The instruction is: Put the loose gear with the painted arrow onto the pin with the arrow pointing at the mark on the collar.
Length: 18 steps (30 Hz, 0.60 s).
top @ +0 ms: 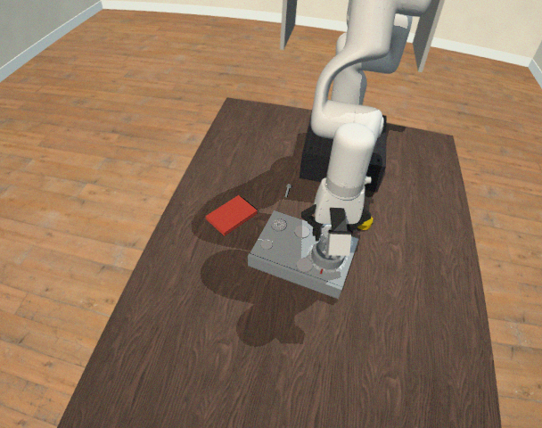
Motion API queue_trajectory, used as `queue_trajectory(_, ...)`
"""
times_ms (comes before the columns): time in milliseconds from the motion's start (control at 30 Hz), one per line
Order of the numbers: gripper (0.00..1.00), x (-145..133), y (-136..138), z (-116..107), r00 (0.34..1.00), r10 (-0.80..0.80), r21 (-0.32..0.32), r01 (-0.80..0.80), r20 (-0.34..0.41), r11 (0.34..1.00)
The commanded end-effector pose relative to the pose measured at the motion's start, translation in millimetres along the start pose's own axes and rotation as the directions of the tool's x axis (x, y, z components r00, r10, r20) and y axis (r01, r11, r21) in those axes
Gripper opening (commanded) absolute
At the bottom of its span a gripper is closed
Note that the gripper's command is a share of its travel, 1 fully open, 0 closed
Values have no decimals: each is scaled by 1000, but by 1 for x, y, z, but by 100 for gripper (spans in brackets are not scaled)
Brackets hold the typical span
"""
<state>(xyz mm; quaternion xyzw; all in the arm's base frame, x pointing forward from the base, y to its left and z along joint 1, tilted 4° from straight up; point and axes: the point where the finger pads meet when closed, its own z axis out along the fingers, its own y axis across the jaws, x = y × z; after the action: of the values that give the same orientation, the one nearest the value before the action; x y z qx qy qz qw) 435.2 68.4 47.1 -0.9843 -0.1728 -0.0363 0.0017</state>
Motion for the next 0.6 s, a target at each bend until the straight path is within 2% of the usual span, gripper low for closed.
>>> queue_trajectory(0, 0, 2, 0, -1, 985, 171, -10, -171, -4, 985)
queue_trajectory(200, 0, 2, 0, -1, 924, 383, -8, -383, -6, 924)
queue_trajectory(267, 0, 2, 0, -1, 924, 383, -8, -383, -6, 924)
queue_trajectory(567, 0, 2, 0, -1, 754, 656, -6, -656, -8, 754)
